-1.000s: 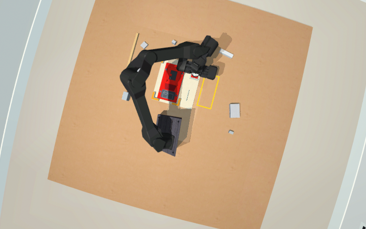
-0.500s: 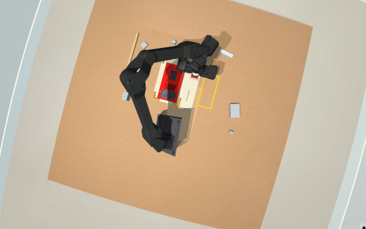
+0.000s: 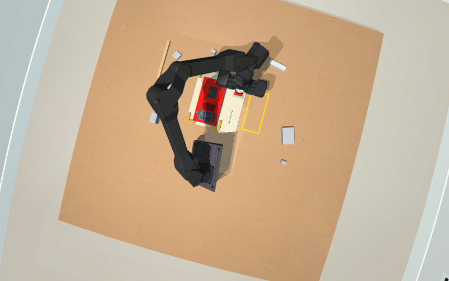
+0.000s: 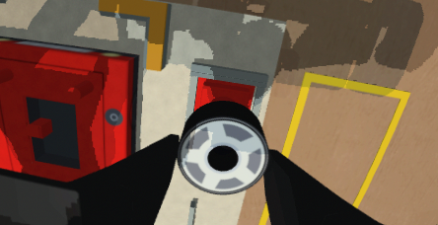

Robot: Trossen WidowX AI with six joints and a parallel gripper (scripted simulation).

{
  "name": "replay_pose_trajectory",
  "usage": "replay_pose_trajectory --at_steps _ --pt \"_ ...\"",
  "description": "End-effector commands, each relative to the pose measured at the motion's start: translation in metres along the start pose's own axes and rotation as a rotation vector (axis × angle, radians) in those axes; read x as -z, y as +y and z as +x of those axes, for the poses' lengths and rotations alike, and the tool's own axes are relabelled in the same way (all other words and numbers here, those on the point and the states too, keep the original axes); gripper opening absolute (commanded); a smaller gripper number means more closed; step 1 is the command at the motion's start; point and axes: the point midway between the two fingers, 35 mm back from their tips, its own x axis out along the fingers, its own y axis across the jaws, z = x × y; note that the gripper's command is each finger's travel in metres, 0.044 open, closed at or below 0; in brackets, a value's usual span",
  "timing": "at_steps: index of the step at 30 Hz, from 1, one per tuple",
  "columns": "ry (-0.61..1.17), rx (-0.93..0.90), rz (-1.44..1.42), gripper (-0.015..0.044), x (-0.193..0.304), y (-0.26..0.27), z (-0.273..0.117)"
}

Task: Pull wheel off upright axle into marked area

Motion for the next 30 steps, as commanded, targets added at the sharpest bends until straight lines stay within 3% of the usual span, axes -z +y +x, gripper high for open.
replay_pose_trajectory --at_steps 1,30 --pt "-0.003 0.004 -0.003 0.0 -0.001 -0.001 -0.004" --pt "-0.006 0.004 -0.002 0.0 0.0 -0.001 -0.02"
